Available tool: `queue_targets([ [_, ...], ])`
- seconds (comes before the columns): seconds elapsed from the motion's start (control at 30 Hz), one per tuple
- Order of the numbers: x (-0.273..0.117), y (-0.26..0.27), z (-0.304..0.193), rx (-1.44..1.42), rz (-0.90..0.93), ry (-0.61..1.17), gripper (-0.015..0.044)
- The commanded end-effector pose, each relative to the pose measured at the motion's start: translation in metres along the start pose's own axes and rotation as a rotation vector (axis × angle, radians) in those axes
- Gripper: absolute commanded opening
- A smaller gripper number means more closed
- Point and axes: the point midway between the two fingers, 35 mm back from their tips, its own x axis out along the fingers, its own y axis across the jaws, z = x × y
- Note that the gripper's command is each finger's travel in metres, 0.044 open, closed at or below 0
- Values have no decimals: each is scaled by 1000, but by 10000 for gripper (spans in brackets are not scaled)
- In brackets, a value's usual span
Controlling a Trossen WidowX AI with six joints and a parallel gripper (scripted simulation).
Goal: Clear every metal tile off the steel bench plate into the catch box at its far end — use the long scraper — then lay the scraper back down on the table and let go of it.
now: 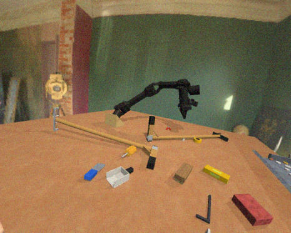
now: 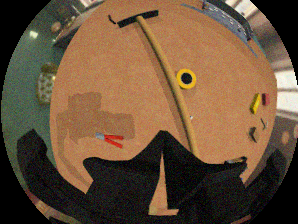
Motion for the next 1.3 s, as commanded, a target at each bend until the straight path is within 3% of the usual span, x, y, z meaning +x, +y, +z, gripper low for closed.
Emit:
queue_targets([
  [0.0, 5, -1, -2, 13, -3, 7, 0],
  [1.27, 74, -2, -12, 12, -2, 6, 0],
])
